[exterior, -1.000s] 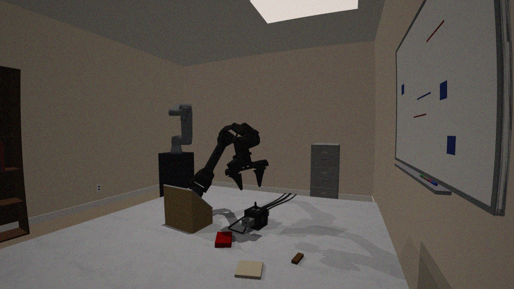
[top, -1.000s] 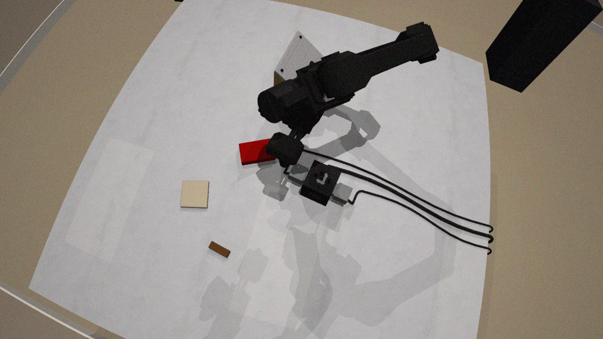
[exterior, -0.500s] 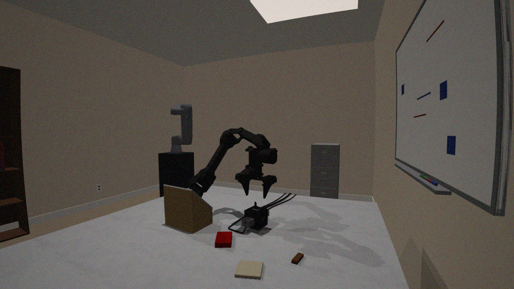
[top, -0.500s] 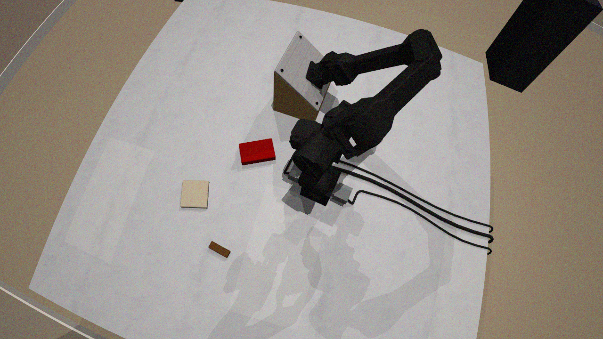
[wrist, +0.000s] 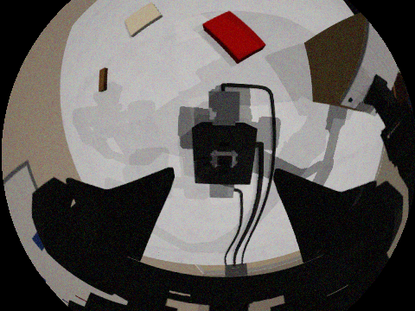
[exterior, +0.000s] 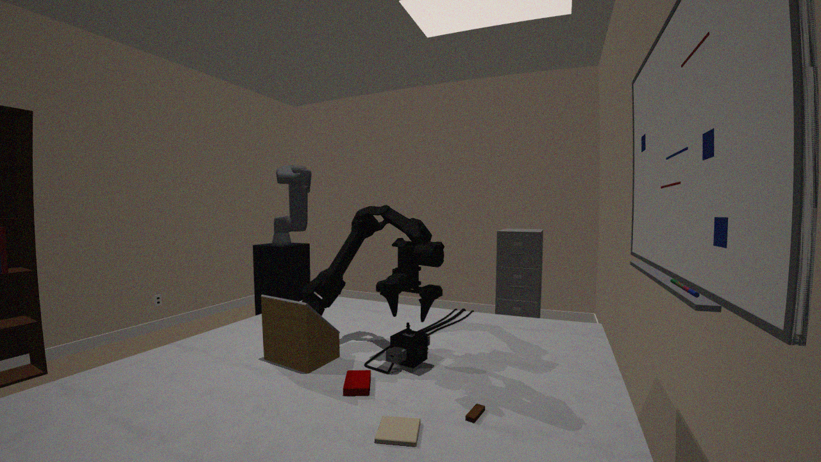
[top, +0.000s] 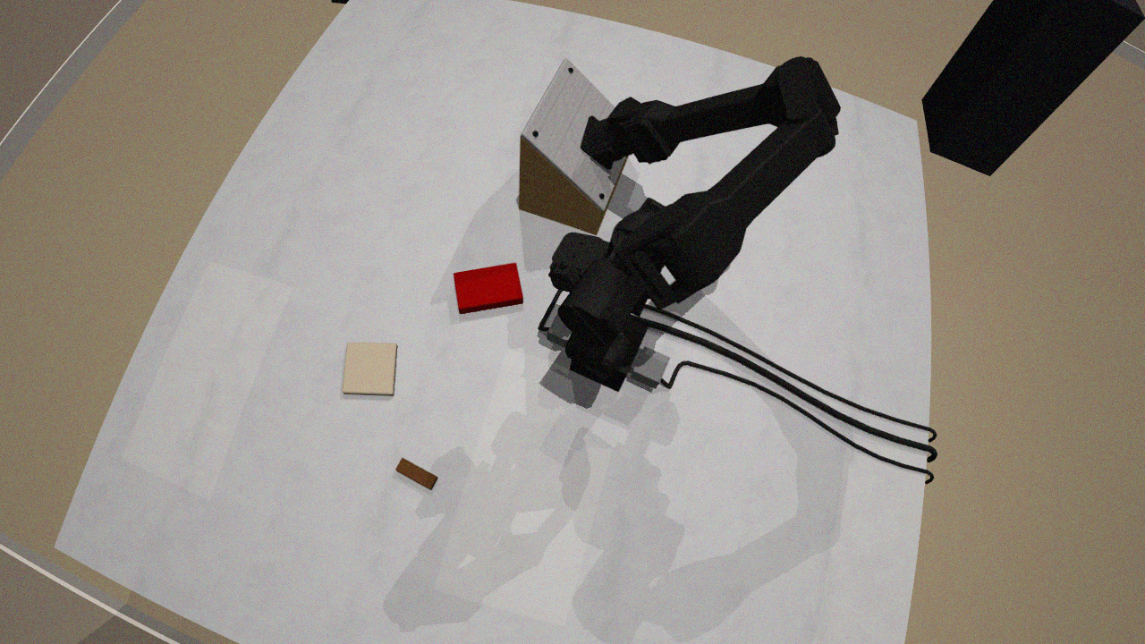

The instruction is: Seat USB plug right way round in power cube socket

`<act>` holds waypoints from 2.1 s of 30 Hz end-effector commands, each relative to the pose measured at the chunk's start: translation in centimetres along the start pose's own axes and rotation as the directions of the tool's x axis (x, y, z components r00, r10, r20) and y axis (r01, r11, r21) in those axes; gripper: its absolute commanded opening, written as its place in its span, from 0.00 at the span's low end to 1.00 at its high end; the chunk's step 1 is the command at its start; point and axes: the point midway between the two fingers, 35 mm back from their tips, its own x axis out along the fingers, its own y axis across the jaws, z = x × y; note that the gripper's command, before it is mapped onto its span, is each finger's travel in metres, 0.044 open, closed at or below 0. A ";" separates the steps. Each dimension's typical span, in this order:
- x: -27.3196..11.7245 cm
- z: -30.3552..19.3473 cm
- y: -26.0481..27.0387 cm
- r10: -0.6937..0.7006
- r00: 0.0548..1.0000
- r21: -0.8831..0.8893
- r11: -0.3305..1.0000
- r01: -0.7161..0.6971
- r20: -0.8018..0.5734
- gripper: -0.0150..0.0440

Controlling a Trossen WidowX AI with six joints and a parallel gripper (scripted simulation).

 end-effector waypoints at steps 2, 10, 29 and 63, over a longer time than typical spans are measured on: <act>0.6 0.1 -0.1 -0.003 1.000 0.008 1.000 0.003 -0.001 1.00; 1.4 0.1 -0.1 -0.003 1.000 0.008 1.000 0.003 -0.002 1.00; 1.6 0.1 0.0 -0.001 1.000 0.000 1.000 0.001 0.003 0.51; 1.0 0.1 -0.1 -0.002 1.000 0.001 1.000 0.002 0.003 0.25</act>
